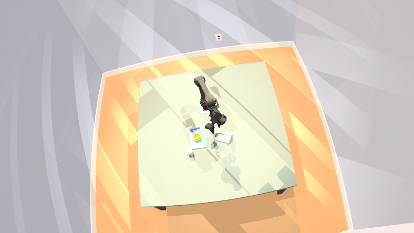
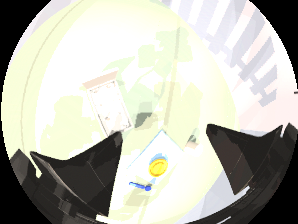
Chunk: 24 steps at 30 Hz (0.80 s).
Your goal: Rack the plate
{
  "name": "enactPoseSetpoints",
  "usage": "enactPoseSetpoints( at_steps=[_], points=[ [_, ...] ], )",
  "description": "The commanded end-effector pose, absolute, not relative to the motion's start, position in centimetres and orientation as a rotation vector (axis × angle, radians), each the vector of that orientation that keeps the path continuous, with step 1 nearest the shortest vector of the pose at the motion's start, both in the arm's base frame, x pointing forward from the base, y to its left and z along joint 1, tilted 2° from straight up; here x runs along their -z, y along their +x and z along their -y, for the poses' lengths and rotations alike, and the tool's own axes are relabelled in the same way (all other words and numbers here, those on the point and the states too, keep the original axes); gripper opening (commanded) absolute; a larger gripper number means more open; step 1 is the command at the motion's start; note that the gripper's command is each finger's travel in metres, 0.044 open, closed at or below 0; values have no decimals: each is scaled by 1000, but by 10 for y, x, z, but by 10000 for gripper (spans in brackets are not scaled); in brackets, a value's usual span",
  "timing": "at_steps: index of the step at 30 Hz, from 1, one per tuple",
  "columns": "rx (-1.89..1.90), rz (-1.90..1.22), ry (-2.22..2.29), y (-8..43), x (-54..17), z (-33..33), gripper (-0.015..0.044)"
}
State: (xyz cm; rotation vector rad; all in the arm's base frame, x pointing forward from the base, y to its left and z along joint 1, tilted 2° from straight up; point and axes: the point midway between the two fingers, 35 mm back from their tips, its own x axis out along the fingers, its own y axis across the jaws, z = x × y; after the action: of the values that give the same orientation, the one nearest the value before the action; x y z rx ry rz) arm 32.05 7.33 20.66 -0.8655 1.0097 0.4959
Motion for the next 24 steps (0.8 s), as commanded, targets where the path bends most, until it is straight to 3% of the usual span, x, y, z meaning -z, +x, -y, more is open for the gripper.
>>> enactPoseSetpoints(
  at_steps=[1, 24],
  points=[
    [-431, -1094, -768, 324, -207, -50, 400],
    [-77, -1488, -195, 299, -204, 66, 400]
  ],
)
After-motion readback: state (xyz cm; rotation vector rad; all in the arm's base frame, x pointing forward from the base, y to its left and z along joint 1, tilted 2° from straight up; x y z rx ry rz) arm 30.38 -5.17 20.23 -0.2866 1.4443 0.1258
